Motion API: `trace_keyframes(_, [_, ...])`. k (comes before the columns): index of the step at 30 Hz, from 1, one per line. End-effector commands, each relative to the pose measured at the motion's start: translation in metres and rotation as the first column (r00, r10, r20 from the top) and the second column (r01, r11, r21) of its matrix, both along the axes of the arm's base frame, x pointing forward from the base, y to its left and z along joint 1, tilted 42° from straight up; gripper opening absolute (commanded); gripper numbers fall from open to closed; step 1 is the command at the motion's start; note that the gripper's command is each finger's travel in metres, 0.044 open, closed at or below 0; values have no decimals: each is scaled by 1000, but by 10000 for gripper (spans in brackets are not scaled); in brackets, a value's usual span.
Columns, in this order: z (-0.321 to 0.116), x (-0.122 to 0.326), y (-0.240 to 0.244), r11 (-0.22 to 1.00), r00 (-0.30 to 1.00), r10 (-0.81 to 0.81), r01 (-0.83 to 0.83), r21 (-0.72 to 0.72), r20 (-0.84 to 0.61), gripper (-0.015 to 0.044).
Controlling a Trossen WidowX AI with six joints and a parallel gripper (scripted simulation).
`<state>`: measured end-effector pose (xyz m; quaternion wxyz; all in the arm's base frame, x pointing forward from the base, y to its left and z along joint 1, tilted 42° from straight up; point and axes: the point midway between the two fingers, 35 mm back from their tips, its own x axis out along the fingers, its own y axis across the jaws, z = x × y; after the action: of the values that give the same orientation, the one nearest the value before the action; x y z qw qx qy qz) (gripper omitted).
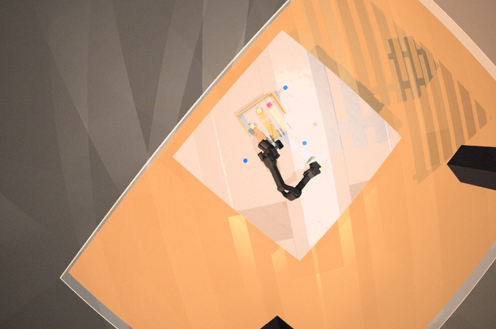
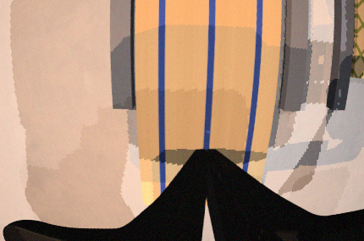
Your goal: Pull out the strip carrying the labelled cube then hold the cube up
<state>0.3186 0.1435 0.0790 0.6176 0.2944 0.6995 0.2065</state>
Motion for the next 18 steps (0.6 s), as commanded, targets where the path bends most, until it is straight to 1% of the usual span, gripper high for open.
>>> trace_keyframes(1, [-1, -13, 4, 1000, 1000, 8, -8, 3, -20, 0])
trace_keyframes(18, [2, -37, 6, 1000, 1000, 8, -8, 3, -22, 0])
